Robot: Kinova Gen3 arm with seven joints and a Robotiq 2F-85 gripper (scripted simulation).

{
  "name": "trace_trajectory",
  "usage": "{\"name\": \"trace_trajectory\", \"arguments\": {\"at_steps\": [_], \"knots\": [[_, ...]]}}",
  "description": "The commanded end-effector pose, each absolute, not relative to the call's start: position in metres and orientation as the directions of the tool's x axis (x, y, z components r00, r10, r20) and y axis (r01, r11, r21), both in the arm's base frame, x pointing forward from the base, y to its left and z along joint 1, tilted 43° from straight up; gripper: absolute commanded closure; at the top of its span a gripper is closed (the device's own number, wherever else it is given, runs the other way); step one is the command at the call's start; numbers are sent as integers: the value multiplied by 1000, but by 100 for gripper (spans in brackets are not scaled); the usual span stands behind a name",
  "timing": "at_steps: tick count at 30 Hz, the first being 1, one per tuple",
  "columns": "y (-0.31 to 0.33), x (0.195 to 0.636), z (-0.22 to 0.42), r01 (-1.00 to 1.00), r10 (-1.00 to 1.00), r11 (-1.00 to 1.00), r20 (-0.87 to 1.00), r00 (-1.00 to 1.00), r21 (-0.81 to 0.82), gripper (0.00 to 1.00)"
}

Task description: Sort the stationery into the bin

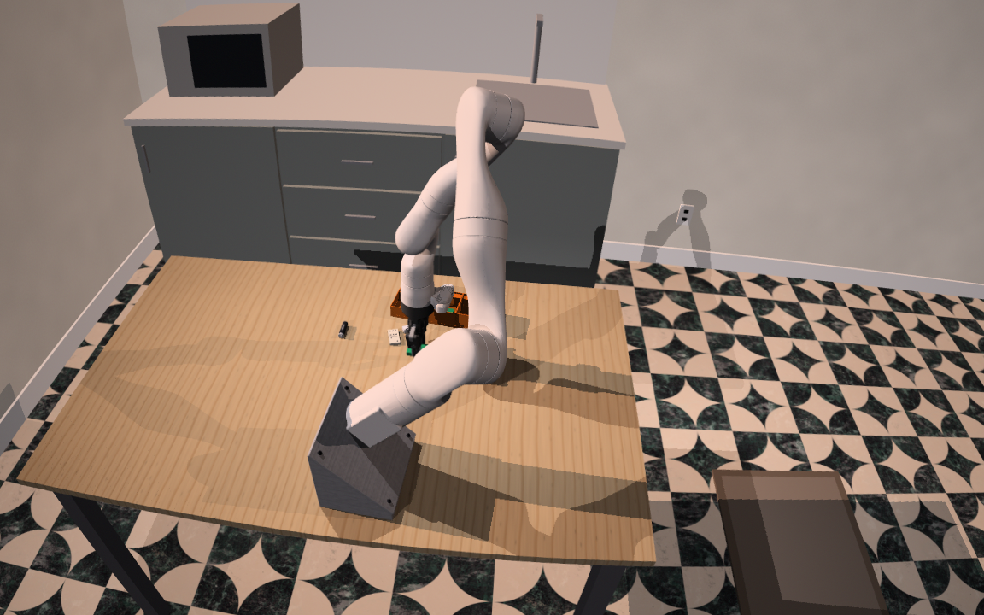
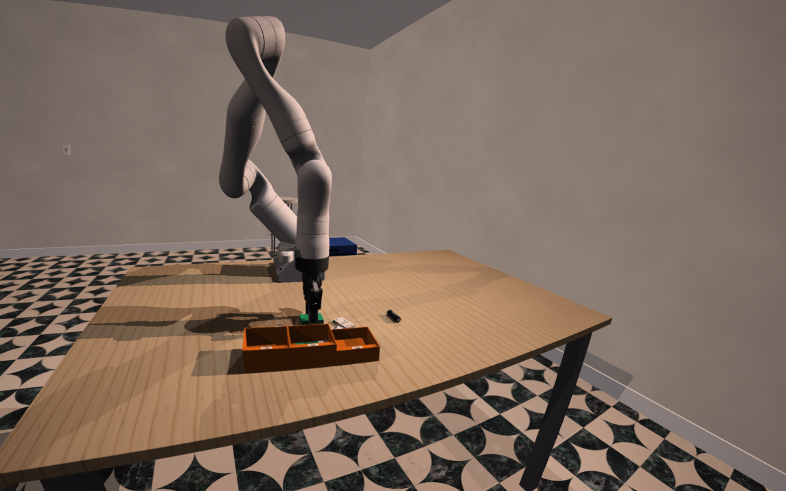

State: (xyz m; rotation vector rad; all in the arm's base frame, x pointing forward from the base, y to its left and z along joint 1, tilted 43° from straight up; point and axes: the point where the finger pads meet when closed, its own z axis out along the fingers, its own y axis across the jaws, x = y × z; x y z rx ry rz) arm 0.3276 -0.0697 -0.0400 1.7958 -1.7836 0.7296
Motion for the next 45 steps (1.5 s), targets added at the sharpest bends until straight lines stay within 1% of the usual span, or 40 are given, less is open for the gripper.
{"name": "trace_trajectory", "arguments": {"at_steps": [1,15,35,45], "knots": [[-71,327,-40,-1000,-730,-14,684,-3,-19,65],[-71,327,-40,-1000,-730,-14,684,-3,-19,65],[-27,326,4,-1000,-730,-18,683,2,-16,65],[-30,326,3,-1000,-730,-14,684,-3,-19,65]]}}
